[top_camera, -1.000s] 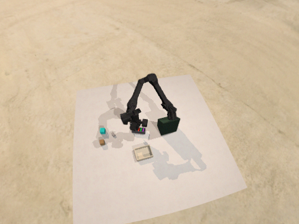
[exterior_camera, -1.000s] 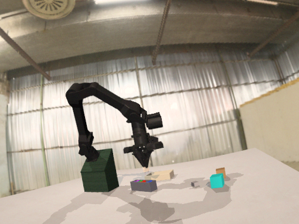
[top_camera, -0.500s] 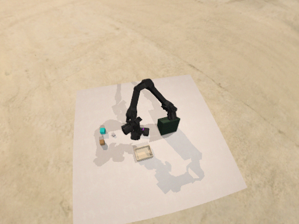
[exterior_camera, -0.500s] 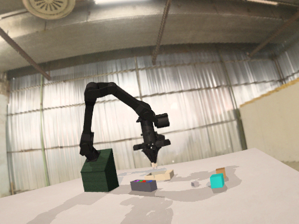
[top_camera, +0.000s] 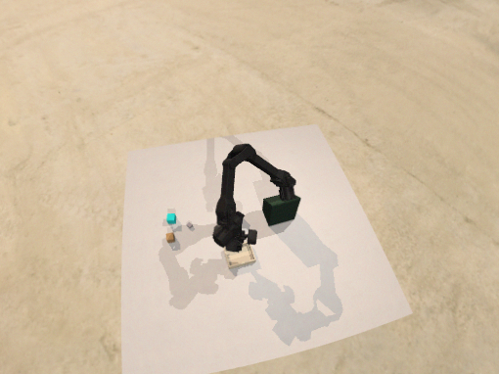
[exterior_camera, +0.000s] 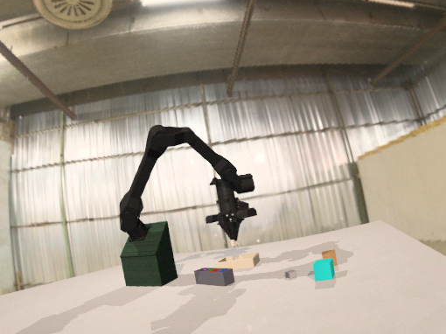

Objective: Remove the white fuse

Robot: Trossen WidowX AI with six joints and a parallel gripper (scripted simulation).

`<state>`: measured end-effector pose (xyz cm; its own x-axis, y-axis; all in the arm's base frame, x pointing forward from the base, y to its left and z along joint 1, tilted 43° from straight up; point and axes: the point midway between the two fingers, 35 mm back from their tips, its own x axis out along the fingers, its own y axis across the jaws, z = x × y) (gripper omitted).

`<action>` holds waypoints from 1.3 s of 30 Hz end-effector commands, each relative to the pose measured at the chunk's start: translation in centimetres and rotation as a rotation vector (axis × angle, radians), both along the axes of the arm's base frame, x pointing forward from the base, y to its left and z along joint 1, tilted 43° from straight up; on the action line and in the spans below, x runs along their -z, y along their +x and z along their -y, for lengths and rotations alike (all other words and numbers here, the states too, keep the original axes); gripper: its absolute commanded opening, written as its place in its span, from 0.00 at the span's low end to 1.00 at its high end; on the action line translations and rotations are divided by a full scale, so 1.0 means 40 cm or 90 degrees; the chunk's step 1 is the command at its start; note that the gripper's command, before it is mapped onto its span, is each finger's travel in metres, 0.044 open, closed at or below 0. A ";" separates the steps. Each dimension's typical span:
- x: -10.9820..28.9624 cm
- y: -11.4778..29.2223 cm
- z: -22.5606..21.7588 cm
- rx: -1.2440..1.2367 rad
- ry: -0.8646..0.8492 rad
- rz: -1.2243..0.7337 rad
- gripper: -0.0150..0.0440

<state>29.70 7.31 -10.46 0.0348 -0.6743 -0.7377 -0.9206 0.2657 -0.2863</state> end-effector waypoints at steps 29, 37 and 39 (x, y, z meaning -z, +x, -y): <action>0.119 -0.019 0.008 0.004 -0.003 0.003 0.25; 0.125 -0.016 0.012 0.007 0.000 0.005 0.34; 0.125 -0.016 0.012 0.007 0.000 0.005 0.43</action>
<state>29.02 6.81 -15.49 0.0322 -0.6746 -0.7375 -0.9158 0.2756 -0.2921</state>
